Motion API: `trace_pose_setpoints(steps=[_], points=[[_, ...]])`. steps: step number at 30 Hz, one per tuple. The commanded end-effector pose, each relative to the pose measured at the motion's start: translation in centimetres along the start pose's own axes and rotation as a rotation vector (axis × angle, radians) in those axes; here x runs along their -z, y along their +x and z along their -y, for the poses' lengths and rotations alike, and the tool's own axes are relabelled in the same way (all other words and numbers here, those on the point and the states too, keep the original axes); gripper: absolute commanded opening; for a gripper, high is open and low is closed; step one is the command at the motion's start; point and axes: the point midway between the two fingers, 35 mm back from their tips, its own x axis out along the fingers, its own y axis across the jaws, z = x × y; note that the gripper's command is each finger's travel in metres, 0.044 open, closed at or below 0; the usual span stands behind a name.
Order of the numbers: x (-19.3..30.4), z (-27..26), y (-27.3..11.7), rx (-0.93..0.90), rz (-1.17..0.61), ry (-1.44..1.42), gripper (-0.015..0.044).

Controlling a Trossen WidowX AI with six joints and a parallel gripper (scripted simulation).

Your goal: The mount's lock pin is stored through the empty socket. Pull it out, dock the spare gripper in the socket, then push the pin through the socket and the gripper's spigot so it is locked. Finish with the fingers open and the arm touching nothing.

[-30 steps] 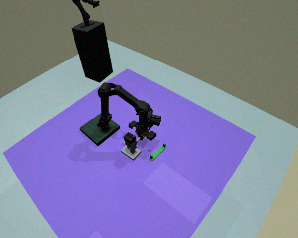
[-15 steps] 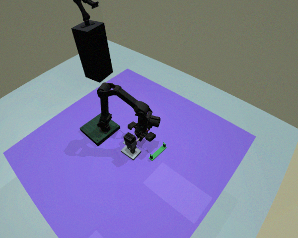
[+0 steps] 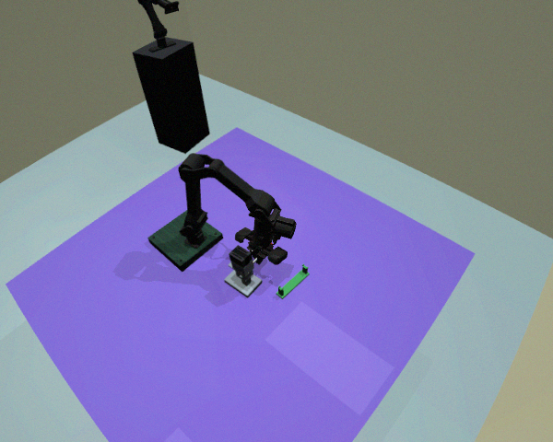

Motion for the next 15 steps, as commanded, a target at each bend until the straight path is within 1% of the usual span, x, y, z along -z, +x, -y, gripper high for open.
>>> trace_pose_setpoints(steps=[1,15], points=[[0.33,-0.07,0.11,0.0,-0.004,-0.002,0.0],[1.14,-0.05,0.33,0.001,-0.003,-0.002,0.0]])
